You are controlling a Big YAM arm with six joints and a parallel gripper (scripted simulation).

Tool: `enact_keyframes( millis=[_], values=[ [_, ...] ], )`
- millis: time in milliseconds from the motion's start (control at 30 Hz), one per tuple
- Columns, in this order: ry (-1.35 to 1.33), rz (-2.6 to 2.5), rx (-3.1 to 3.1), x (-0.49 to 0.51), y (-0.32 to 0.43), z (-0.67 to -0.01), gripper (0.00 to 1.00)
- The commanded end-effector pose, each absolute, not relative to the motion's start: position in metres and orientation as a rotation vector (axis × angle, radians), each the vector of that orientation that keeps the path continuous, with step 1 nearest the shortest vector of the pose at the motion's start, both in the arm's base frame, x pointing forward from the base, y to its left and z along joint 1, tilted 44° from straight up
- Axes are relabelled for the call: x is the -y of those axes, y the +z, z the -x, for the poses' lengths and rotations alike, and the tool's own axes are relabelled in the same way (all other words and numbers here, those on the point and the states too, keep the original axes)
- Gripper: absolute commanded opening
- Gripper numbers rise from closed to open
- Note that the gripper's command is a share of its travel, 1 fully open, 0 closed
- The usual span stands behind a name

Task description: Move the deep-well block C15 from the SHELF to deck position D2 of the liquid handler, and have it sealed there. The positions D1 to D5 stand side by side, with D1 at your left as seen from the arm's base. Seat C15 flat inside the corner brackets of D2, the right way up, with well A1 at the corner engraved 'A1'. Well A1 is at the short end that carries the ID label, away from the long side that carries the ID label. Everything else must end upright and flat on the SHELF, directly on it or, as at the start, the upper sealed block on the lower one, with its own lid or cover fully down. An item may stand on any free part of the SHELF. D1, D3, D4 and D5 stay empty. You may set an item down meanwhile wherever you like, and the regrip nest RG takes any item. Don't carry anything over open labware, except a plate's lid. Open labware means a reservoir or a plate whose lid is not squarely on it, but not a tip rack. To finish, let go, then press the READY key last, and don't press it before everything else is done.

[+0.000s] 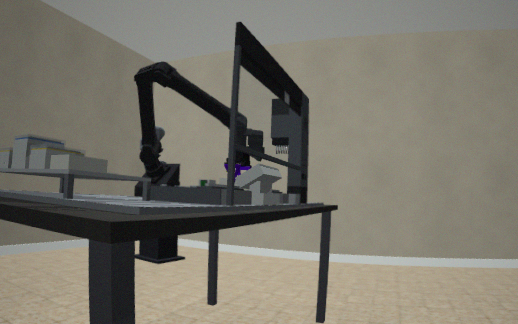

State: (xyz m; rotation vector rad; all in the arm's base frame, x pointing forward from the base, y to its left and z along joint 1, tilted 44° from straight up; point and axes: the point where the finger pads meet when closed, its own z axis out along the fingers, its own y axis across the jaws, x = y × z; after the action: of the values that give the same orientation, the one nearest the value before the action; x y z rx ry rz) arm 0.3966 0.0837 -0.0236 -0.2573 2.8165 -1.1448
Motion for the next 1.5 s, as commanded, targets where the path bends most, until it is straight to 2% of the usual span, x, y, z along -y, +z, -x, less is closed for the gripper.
enact_keyframes(
  millis=[0, 1467],
  values=[
    [-1.116, 0.261, -2.792, -0.094, -0.016, -0.407, 0.00],
    [-1.140, 0.262, -2.810, -0.079, -0.026, -0.400, 0.00]
  ],
)
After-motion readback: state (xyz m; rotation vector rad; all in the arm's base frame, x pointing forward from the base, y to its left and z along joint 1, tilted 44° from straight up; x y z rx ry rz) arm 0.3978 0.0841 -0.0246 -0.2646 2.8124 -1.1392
